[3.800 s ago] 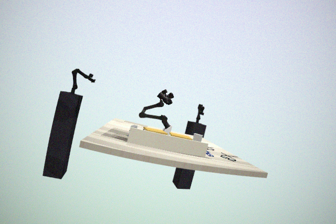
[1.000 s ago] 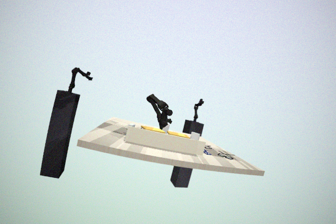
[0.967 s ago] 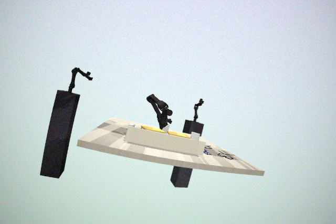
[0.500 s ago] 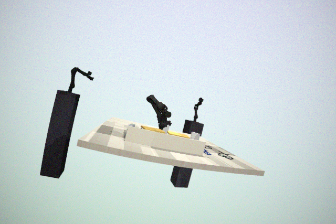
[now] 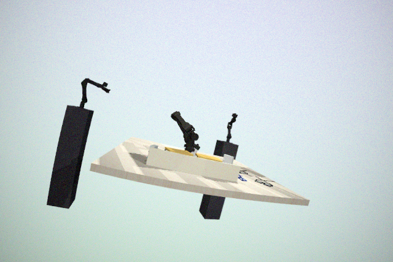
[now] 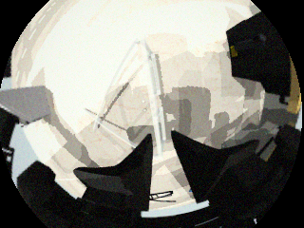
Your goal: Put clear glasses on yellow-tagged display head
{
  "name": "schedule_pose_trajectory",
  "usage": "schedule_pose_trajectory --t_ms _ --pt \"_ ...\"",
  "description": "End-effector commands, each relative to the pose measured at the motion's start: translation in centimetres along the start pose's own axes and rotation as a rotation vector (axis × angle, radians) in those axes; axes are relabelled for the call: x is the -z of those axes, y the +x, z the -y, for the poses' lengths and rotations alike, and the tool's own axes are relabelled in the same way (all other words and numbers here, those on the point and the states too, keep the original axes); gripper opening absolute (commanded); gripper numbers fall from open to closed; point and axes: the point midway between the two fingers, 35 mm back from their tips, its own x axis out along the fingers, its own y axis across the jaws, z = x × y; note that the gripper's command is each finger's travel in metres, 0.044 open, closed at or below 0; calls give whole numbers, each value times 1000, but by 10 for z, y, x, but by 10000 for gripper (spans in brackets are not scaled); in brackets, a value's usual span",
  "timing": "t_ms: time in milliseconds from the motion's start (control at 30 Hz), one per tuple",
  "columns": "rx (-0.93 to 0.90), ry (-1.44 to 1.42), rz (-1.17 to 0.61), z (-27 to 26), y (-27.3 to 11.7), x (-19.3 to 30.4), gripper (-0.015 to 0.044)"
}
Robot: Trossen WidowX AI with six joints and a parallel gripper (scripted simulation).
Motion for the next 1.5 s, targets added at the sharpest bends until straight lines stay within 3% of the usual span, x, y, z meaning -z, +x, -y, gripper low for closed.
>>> schedule_pose_trajectory --t_ms 0,633,1233,1467 --pt "-7 -11 -5 -2 8 -1 120" --pt "-7 -11 -6 -7 15 0 120" --pt "-8 -8 -3 -4 15 -1 0" --pt "-7 -8 -2 -3 9 -2 0"
